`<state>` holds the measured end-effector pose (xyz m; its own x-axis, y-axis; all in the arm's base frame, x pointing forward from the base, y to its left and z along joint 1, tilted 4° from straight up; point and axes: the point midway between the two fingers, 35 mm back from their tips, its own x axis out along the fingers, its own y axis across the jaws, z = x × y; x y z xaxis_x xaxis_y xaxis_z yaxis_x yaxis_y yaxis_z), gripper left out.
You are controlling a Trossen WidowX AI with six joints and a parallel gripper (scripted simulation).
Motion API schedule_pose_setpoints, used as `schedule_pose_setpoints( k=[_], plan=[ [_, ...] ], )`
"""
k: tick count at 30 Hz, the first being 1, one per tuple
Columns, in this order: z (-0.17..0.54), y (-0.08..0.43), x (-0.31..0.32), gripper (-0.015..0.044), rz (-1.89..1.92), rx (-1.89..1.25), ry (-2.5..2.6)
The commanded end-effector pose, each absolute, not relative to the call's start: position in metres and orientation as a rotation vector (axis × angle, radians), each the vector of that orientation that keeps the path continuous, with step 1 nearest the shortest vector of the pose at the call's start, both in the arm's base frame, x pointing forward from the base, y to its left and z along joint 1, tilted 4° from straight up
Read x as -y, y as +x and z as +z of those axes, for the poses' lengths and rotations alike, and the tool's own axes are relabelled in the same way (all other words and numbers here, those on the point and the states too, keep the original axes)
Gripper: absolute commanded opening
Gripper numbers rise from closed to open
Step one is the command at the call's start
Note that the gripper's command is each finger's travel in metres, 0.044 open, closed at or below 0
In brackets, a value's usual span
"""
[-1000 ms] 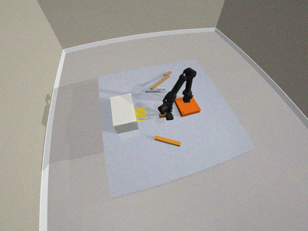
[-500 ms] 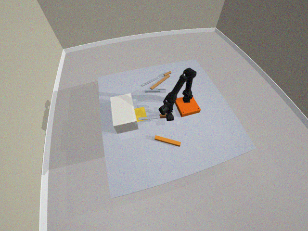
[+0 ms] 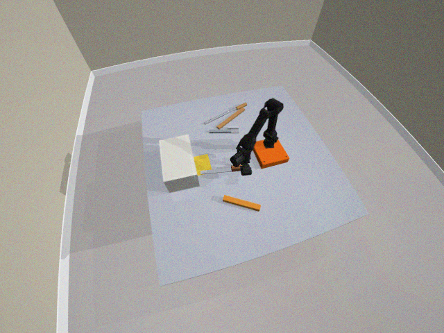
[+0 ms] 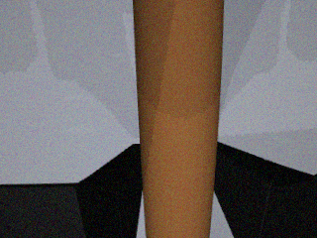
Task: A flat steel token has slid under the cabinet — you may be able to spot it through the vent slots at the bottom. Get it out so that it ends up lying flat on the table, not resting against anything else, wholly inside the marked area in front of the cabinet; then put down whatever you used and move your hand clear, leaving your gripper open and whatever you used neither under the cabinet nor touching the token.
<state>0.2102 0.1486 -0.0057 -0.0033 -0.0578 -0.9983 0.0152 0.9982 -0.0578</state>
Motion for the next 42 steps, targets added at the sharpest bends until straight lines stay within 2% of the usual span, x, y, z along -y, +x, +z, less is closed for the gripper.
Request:
schedule_pose_setpoints(
  k=[1, 5, 10, 13, 32, 37, 42],
  plan=[
    [-0.0057, 0.2102, -0.1485, 0.0105, -0.057, -1.573, -0.033],
    [-0.0057, 0.2102, -0.1485, 0.02, -0.057, -1.573, -0.033],
    [-0.0056, 0.2102, -0.1487, 0.02, -0.057, -1.573, -0.033],
    [-0.0056, 0.2103, -0.1486, 0.027, -0.053, -1.571, -0.028],
    [-0.01, 0.207, -0.1481, 0.027, -0.054, -1.572, -0.028],
    [-0.0072, 0.2109, -0.1494, 0.0139, -0.051, -1.564, -0.028],
    [-0.0072, 0.2109, -0.1494, 0.0105, -0.051, -1.564, -0.028]
  ],
)
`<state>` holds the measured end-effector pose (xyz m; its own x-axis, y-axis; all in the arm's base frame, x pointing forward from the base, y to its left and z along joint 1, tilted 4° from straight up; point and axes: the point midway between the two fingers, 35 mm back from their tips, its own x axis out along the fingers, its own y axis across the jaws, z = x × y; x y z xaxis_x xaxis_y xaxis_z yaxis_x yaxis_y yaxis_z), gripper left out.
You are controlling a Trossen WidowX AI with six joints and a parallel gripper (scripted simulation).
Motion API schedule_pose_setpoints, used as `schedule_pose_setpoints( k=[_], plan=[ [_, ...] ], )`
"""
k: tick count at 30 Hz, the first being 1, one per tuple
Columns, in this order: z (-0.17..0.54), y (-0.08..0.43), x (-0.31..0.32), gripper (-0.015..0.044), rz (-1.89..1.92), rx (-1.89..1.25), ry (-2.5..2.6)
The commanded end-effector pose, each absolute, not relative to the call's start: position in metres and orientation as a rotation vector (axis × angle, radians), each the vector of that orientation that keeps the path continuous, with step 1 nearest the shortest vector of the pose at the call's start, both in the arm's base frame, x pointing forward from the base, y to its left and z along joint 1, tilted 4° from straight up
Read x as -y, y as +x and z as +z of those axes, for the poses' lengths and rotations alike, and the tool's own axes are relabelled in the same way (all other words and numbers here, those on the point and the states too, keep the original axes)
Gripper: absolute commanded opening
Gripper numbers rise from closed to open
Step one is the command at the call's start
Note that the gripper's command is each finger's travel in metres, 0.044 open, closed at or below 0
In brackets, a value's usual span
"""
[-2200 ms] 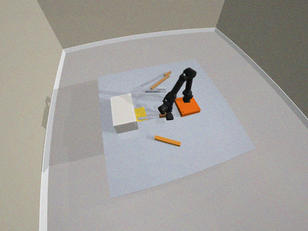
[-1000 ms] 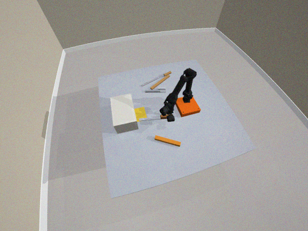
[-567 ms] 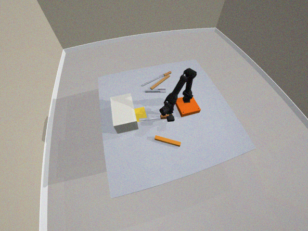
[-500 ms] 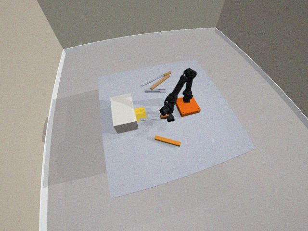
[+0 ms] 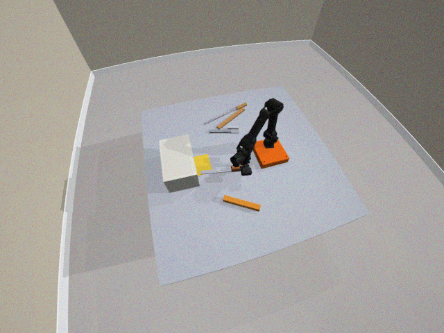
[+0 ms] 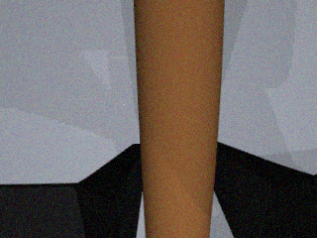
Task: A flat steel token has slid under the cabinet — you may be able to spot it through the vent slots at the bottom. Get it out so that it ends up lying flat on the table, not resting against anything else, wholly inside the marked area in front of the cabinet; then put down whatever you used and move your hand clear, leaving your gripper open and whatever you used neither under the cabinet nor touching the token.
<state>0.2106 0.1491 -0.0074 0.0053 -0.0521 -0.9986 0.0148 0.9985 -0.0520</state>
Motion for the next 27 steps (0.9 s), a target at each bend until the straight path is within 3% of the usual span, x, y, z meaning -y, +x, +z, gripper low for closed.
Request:
schedule_pose_setpoints(
  k=[1, 3, 7, 27],
  plan=[
    [-0.007, 0.211, -0.149, 0.0098, -0.051, -1.564, -0.028],
    [-0.007, 0.211, -0.149, 0.0085, -0.051, -1.564, -0.028],
    [-0.007, 0.211, -0.149, 0.0, -0.051, -1.564, -0.028],
    [-0.007, 0.232, -0.149, 0.0, -0.047, -1.568, -0.034]
  ],
)
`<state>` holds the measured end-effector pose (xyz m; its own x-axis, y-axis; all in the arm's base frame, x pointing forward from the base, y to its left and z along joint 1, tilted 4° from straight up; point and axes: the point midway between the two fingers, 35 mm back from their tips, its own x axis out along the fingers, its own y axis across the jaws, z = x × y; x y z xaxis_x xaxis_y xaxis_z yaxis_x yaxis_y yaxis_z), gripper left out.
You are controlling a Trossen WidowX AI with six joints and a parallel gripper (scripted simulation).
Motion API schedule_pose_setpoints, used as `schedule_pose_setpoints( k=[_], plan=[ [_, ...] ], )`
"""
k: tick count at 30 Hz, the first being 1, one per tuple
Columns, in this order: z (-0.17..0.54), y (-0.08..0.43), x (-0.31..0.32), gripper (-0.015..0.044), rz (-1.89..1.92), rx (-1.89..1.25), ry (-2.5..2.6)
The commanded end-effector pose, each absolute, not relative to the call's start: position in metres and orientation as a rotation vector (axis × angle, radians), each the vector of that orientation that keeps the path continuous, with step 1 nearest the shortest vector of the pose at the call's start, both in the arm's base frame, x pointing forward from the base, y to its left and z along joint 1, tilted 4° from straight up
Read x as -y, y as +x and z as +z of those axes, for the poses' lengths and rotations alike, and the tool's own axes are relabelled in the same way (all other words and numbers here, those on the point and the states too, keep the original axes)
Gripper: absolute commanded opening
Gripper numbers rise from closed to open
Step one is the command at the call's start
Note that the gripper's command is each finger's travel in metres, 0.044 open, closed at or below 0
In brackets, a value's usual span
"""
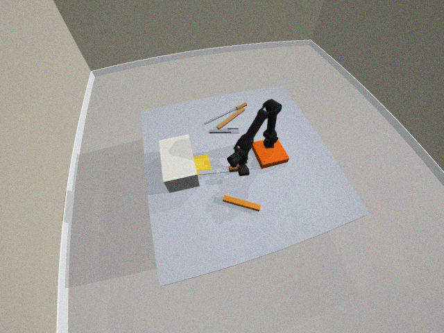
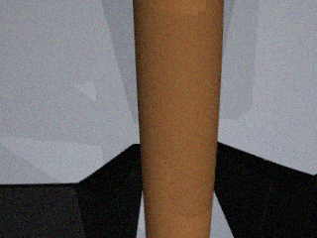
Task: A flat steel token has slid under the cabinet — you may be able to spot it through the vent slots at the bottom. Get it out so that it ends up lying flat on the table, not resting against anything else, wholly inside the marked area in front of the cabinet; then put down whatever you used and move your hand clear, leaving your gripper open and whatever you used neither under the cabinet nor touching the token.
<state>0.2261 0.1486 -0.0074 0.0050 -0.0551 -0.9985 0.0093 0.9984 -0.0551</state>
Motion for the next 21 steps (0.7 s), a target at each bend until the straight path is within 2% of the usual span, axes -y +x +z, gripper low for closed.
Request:
schedule_pose_setpoints(
  k=[1, 21],
  plan=[
    [-0.007, 0.234, -0.149, 0.0, -0.047, -1.568, -0.035],
    [-0.007, 0.26, -0.15, 0.0, -0.045, -1.567, -0.036]
  ],
)
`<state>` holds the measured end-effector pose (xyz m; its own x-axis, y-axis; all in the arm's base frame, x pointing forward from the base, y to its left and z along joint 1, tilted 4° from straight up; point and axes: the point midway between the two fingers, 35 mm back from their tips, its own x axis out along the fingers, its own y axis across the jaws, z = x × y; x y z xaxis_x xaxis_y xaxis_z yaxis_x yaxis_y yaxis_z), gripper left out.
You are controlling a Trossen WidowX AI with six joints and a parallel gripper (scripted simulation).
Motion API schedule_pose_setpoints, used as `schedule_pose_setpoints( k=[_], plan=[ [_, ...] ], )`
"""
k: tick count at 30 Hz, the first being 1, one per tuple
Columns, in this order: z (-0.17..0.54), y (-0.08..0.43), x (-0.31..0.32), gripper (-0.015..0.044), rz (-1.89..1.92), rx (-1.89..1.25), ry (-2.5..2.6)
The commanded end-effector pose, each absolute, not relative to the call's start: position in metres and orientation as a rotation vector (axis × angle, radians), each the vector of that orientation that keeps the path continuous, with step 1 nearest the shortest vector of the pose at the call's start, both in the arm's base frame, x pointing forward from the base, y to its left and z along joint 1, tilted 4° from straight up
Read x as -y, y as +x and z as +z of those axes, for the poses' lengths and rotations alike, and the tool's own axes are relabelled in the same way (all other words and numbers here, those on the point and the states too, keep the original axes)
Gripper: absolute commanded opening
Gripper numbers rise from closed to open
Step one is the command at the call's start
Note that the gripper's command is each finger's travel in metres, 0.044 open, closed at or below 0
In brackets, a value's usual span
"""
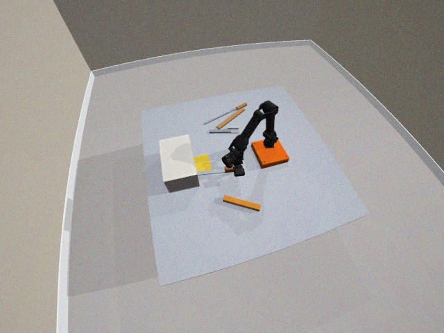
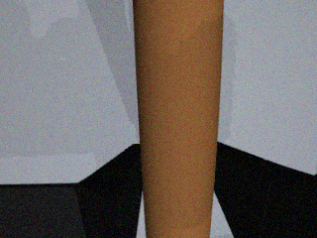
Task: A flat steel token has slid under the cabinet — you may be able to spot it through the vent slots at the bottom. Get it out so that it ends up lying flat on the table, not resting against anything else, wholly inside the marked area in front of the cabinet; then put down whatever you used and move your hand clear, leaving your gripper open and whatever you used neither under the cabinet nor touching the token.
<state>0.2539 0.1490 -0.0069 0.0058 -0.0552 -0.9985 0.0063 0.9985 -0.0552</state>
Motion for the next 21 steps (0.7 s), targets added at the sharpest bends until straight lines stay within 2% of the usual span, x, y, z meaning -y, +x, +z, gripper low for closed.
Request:
schedule_pose_setpoints(
  k=[1, 21],
  plan=[
    [-0.007, 0.261, -0.15, 0.0, -0.045, -1.567, -0.036],
    [-0.006, 0.286, -0.15, 0.0, -0.045, -1.565, -0.037]
  ],
)
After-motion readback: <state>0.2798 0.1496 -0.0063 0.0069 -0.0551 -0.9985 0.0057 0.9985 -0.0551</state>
